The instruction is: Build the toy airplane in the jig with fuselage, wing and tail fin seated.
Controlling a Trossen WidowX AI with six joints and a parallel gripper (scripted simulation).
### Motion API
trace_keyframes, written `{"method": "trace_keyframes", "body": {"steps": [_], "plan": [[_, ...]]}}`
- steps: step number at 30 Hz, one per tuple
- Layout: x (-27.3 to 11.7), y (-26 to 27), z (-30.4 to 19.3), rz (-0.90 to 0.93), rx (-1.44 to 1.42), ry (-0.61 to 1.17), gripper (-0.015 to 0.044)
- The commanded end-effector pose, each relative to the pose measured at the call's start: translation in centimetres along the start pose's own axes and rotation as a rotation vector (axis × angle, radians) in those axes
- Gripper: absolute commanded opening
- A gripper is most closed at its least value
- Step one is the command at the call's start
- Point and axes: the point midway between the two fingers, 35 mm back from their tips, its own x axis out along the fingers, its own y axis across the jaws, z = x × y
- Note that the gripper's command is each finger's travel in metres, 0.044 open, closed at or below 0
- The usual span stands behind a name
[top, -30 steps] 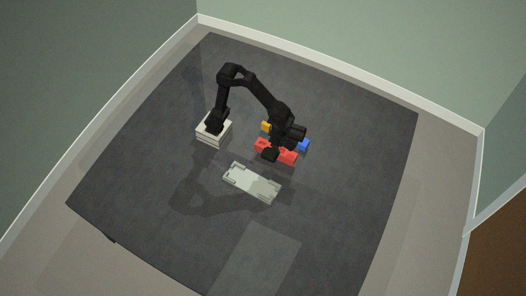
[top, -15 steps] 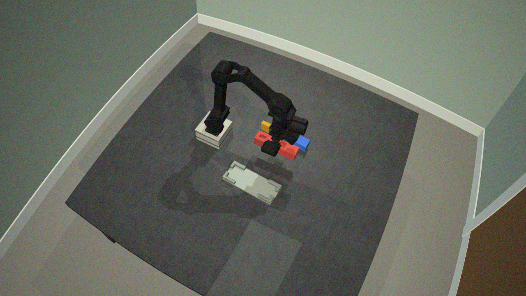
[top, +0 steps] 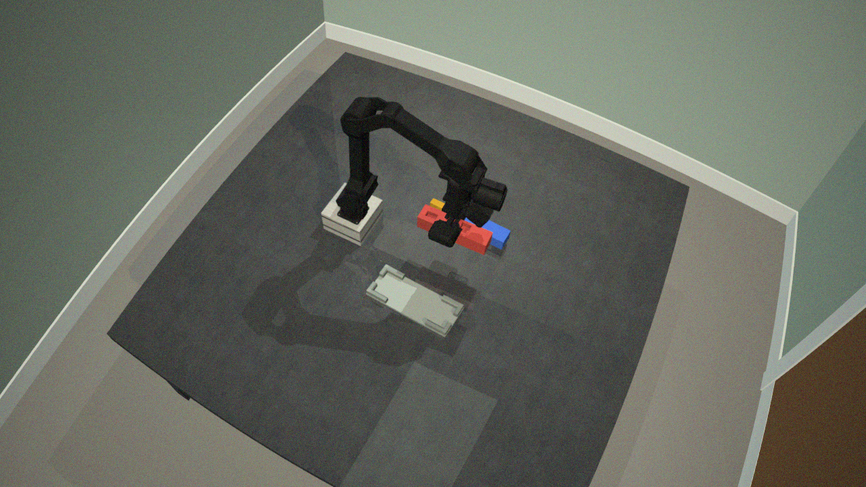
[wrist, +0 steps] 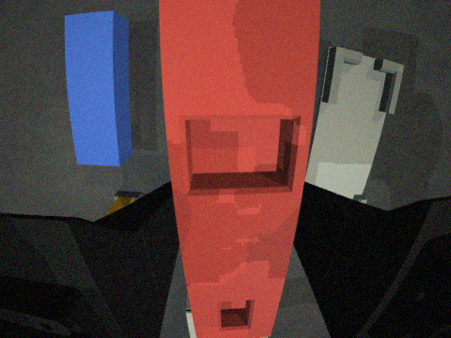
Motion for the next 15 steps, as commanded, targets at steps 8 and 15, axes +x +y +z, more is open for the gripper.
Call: {"method": "trace_keyframes", "body": {"steps": [8, 15], "plan": [[0.7, -2.5, 0.2, 0.000, 0.002, -0.004, 0.0000], [1.7, -4.6, 0.2, -0.002, 0.006, -0.004, 0.0000]]}}
